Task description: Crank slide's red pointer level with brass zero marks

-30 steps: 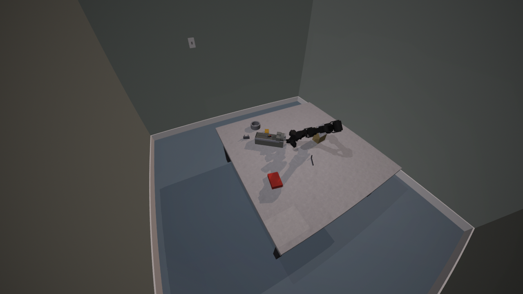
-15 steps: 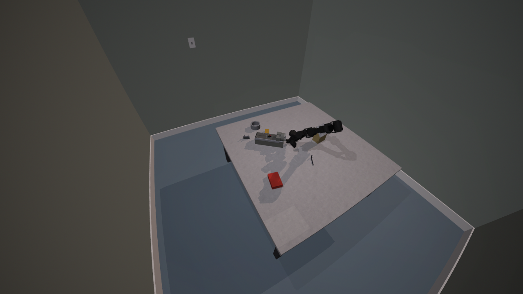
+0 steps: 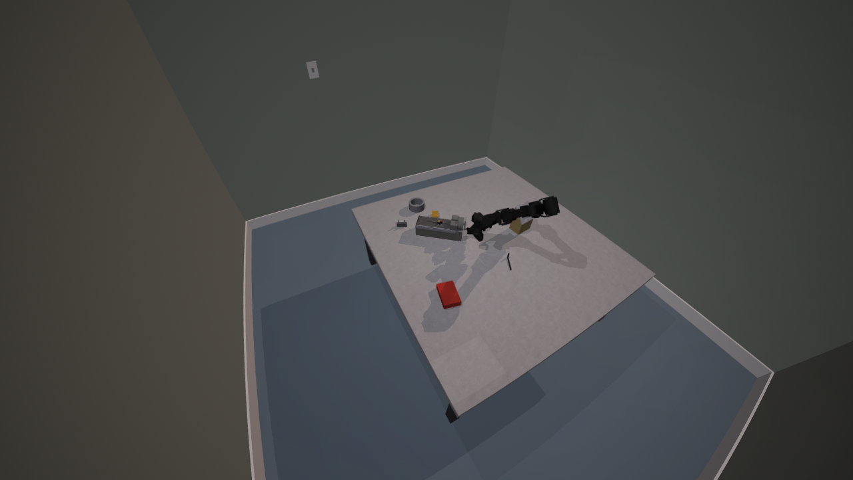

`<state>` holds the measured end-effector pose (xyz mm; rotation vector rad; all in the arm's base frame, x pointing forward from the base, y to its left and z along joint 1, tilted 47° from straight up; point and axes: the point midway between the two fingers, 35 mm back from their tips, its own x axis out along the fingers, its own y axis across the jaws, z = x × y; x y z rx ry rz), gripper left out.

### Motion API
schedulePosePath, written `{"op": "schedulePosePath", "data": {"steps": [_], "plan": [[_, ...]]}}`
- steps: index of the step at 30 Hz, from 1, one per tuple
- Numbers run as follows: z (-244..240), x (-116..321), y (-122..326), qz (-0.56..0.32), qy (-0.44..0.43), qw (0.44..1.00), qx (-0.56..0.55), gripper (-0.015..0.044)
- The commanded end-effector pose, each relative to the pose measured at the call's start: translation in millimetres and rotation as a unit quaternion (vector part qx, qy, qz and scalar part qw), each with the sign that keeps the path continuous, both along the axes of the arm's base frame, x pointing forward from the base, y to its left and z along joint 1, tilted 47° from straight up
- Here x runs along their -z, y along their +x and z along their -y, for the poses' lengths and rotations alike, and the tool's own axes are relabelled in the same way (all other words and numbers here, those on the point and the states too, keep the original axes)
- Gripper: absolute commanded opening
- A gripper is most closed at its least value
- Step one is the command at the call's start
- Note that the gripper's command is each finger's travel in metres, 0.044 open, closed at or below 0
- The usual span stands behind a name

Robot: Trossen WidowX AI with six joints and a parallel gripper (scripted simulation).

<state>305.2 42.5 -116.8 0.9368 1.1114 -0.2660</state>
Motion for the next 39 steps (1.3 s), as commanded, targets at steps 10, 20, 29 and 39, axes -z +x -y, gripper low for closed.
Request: {"op": "schedulePosePath", "data": {"steps": [10,20,29,39], "plan": [[-5.7,-6.0,6.2,0.010,0.007,1.000,-0.006,0.0000],[-6.2,-7.2,7.0,0.010,0.007,1.000,-0.006,0.0000],[-6.6,-8.4,7.8,0.010,0.007,1.000,-0.006,0.0000],[-7.0,-10.1,8.8,0.010,0.007,1.000,-0.006,0.0000]]}}
